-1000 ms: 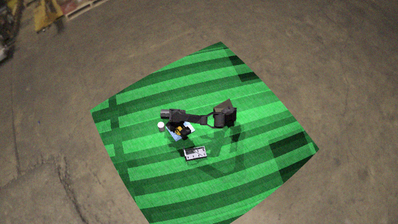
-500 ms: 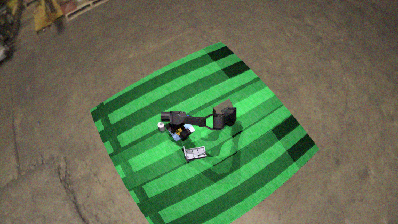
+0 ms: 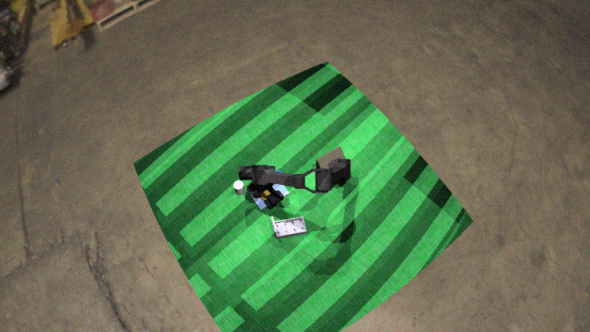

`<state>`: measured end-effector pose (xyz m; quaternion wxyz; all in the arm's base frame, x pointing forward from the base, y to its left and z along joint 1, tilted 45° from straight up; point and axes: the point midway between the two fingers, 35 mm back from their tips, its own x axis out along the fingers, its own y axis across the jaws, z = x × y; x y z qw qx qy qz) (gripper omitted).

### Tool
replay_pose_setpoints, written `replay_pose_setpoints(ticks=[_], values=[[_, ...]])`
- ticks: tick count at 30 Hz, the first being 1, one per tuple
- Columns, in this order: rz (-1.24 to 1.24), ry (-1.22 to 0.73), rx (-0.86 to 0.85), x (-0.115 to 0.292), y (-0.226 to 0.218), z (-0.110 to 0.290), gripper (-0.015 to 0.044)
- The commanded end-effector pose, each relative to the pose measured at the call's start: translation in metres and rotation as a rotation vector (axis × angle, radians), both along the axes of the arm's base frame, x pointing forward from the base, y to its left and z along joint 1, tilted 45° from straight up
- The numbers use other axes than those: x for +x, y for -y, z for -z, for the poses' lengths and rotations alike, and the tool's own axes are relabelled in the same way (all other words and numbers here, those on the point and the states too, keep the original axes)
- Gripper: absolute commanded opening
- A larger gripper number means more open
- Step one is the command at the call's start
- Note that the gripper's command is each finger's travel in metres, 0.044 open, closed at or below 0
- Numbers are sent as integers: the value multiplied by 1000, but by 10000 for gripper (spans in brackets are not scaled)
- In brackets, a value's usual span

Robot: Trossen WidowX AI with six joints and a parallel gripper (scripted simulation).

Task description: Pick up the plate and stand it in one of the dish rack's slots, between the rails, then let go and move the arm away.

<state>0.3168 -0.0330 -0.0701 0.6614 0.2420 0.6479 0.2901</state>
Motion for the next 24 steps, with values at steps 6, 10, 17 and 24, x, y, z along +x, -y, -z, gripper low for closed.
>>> replay_pose_setpoints(ticks=[6,10,17,24], values=[[5,0,4,1,0,-1,248],[6,0,0,4,13,-11,143],[7,0,-4,9,38,-33,0],[7,0,-6,10,62,-56,0]])
